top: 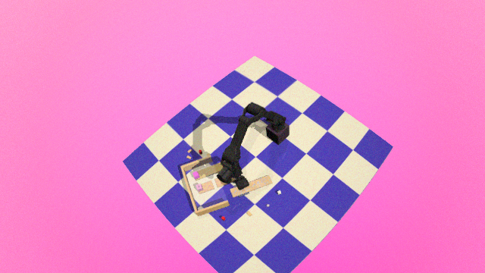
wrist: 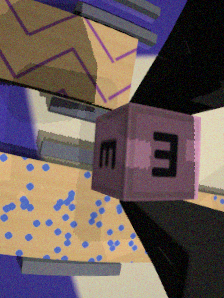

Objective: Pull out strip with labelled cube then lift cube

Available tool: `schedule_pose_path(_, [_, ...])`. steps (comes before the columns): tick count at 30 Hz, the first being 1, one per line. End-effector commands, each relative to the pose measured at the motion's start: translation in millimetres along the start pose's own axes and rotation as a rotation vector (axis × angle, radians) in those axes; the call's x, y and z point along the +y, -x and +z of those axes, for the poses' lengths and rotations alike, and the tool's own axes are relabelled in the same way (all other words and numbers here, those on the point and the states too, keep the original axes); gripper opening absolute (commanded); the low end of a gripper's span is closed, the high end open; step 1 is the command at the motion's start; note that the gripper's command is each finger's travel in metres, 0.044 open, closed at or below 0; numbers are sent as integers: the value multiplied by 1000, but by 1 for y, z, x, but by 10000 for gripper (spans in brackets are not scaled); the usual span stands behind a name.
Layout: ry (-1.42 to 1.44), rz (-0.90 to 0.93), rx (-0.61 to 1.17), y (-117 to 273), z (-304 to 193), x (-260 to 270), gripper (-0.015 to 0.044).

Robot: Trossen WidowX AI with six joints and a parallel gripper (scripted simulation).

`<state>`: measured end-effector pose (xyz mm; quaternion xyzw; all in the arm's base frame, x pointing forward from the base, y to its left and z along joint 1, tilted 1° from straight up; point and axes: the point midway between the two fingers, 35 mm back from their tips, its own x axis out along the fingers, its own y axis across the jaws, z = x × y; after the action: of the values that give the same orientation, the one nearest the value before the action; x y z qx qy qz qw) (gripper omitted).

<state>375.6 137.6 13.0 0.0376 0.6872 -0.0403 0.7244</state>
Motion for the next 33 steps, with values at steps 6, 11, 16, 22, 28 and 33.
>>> schedule_pose_path(6, [4,4,-1,4,-19,-9,0])
schedule_pose_path(11, [4,4,1,4,-35,-16,0])
schedule_pose_path(16, [4,3,2,3,-50,-24,0])
schedule_pose_path(22, [4,2,4,2,-70,-34,0])
schedule_pose_path(28, [4,1,5,0,-85,-42,0])
schedule_pose_path(33, [4,2,5,26,-84,-41,0])
